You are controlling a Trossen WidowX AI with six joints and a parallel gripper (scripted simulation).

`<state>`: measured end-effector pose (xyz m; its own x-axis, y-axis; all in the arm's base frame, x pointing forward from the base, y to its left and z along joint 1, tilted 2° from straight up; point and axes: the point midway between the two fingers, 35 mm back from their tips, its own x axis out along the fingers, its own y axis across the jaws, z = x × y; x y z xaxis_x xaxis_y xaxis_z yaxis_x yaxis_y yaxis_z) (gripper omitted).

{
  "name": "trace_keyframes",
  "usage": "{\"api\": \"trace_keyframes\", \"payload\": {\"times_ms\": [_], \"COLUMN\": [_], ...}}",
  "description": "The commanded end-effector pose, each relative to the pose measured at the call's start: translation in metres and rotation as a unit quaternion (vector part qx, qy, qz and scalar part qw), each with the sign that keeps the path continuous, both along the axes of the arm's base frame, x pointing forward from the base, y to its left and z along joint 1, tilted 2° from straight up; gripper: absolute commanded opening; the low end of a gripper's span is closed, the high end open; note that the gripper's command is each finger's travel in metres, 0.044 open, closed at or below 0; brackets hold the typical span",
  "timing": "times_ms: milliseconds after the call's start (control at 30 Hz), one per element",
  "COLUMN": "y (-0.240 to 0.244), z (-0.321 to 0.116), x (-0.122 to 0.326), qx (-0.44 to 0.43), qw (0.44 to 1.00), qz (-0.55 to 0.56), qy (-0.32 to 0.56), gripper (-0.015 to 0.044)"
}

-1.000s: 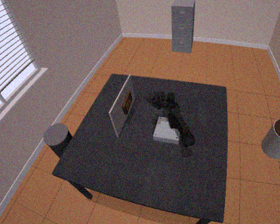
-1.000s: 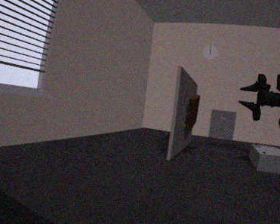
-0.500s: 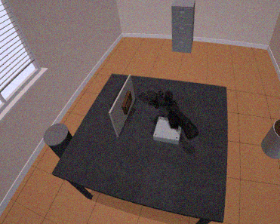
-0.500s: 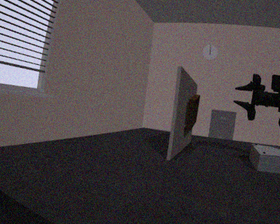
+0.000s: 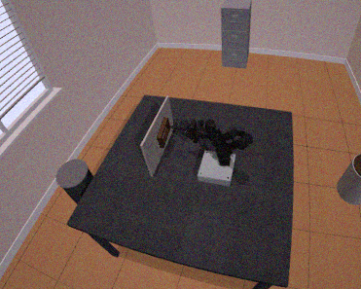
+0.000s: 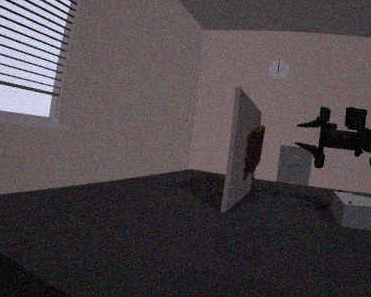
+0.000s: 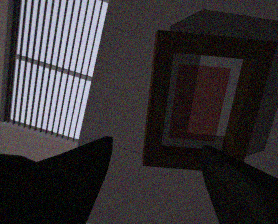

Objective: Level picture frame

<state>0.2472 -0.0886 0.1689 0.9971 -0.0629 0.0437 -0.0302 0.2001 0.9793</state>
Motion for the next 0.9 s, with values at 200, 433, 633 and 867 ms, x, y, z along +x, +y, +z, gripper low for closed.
{"api": "trace_keyframes", "payload": {"times_ms": [200,433,633,867], "y": [-0.001,-0.006,-0.005,-0.005], "z": [-0.003,0.003,-0.001,-0.001], "x": [0.006,0.047,0.082,0.082], "qx": [0.011,0.011,0.011,0.011], "qw": [1.000,1.000,1.000,1.000], "qz": [-0.002,-0.002,-0.002,-0.002], "qy": [0.001,-0.001,-0.002,-0.002], "gripper": [0.0260,0.0260,0.0260,0.0260]}}
